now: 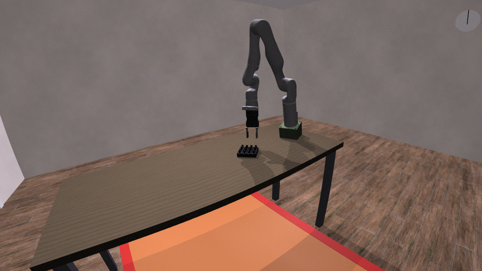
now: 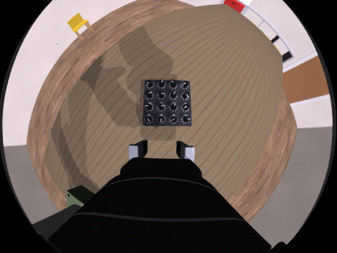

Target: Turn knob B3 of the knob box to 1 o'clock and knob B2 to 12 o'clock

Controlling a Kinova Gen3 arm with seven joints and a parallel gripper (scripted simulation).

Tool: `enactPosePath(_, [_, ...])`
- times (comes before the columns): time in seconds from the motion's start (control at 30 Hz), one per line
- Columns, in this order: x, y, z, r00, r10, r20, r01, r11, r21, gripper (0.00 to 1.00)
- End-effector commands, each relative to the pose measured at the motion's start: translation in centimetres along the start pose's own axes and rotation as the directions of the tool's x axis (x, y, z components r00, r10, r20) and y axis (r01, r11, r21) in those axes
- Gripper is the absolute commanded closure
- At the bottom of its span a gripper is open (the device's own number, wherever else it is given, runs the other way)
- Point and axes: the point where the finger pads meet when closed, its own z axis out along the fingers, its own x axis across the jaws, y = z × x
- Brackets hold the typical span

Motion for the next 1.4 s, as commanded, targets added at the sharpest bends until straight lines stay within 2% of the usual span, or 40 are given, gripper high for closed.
enactPosePath(0.0, [0.03,-0.02,-0.03,1.0,0.0,-0.001,0.0,1.0,0.001,0.0])
enactPosePath(0.8, [0.01,-0.09,-0.02,1.0,-0.017,0.0,0.017,1.0,0.001,0.0])
enactPosePath(1.07, [-0.03,-0.25,0.0,0.999,-0.054,0.0,0.054,0.999,0.002,0.0])
enactPosePath(1.37, [-0.16,-0.68,0.05,0.986,-0.164,0.001,0.164,0.986,0.005,0.0])
